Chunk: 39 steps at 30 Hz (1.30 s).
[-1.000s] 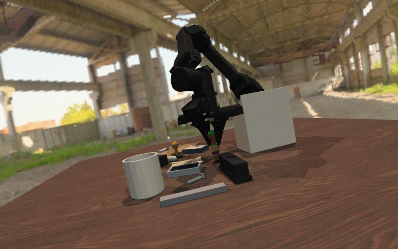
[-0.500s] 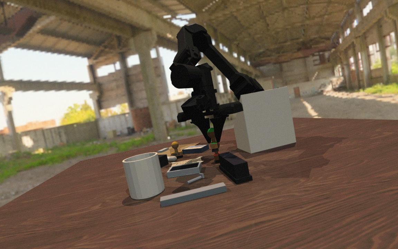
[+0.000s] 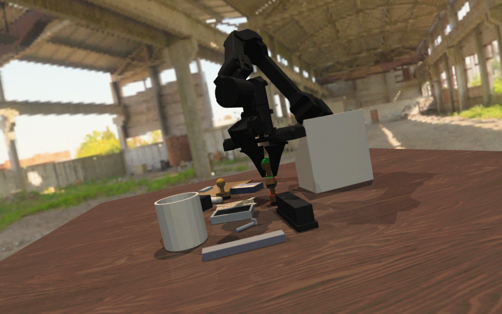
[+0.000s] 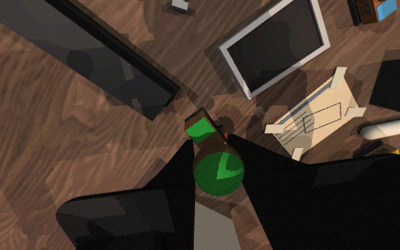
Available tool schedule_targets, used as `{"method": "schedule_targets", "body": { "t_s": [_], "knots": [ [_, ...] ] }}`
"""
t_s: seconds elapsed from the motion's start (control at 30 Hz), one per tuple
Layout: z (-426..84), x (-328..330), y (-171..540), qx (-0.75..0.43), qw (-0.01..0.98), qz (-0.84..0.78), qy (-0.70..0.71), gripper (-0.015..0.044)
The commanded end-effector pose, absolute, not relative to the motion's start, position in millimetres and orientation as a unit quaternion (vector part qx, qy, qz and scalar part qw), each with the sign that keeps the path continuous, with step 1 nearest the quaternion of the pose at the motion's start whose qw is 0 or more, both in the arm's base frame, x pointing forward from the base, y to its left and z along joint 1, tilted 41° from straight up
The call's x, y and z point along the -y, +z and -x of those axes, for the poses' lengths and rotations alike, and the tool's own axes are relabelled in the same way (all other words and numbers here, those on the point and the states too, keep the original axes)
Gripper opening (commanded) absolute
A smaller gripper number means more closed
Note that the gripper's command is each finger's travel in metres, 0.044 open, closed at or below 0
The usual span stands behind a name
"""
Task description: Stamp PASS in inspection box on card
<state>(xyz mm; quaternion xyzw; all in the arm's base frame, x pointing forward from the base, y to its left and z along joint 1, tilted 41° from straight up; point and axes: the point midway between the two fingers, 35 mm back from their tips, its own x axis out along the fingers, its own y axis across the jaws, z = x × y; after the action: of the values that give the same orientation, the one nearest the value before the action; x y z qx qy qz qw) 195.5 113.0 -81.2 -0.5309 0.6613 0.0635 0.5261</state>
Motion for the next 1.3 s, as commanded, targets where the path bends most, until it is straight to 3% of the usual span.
{"method": "schedule_targets", "body": {
  "t_s": [0.0, 0.87, 1.27],
  "knots": [
    [-196, -116, -78, -0.661, 0.53, 0.527, 0.063, 0.0],
    [-194, -123, -68, -0.662, 0.53, 0.527, 0.063, 0.0],
    [-250, -132, -63, -0.661, 0.531, 0.527, 0.064, 0.0]
  ]
}}
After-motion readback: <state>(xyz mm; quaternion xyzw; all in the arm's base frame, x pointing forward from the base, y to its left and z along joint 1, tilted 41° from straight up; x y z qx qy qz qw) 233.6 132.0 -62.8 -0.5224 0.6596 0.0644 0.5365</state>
